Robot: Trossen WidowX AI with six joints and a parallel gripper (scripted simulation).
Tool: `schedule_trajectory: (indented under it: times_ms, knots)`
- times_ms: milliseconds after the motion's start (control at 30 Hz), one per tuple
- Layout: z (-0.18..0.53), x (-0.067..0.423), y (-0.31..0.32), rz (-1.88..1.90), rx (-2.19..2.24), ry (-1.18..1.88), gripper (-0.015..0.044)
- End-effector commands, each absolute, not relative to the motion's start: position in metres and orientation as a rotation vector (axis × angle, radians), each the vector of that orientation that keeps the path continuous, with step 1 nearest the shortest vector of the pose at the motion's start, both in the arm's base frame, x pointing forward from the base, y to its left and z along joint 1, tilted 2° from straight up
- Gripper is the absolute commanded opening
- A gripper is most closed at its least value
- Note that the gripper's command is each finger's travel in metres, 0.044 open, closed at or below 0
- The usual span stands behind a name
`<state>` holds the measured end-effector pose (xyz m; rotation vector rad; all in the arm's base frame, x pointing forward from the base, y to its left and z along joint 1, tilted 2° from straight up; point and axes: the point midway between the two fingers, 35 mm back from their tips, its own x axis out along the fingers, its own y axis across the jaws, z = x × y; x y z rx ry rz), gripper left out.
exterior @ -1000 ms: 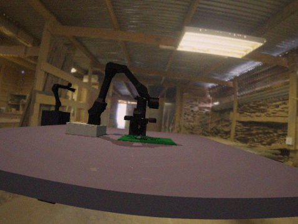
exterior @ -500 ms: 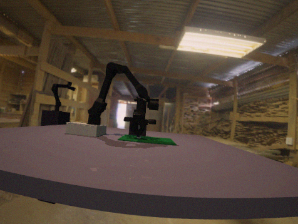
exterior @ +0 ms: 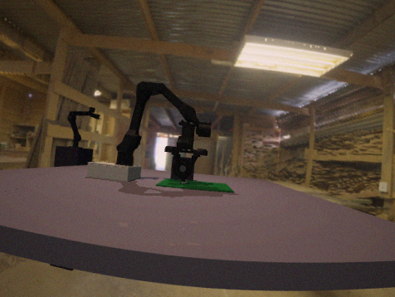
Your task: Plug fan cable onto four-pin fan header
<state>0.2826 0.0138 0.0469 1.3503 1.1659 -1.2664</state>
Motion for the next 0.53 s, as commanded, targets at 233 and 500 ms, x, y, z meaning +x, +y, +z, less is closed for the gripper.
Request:
schedule_trajectory:
  times_ms: [233, 500]
  knots:
    - [0.06, 0.273, -0.035, -1.263, 1.346, 1.153, 0.026]
    - [0.056, 0.242, -0.101, -1.267, 1.341, 1.151, 0.026]
